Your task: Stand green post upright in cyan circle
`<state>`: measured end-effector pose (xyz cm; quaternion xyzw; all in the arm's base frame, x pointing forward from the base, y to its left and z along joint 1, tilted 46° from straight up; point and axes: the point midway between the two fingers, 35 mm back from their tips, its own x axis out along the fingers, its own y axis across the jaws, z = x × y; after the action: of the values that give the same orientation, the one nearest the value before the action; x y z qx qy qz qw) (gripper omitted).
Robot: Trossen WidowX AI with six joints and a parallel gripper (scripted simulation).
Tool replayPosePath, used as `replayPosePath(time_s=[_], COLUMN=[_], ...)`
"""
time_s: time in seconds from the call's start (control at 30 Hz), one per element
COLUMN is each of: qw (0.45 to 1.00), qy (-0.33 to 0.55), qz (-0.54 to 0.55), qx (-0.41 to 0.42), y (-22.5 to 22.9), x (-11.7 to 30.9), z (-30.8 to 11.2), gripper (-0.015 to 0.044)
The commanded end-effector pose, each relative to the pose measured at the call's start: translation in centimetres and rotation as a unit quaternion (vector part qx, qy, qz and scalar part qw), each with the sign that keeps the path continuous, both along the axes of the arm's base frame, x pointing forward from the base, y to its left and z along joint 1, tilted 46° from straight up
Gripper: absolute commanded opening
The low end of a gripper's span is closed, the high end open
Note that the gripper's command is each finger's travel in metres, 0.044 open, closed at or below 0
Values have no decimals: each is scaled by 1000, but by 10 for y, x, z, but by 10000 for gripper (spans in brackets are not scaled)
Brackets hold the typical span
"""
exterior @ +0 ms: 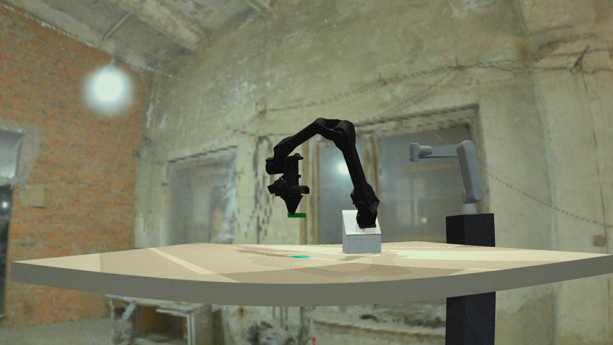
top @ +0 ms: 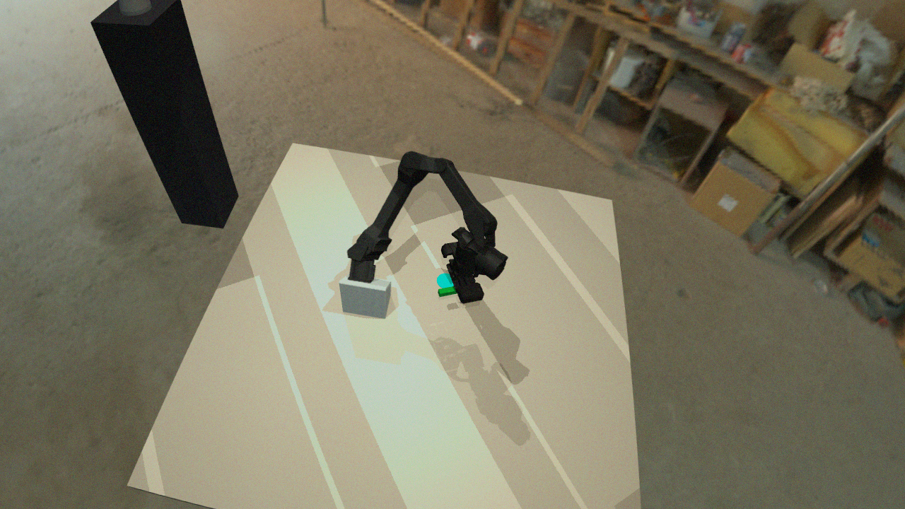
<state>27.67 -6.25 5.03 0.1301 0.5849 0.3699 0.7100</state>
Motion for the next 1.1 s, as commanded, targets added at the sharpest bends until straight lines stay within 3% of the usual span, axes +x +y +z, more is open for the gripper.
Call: replayPosePath(time_s=[0.0,1.07], qw=[999,944], qy=[26,222], qz=[-25,-240], qx=[7,35], y=[9,67], x=[-3,-19], z=[7,71], gripper=[23,23])
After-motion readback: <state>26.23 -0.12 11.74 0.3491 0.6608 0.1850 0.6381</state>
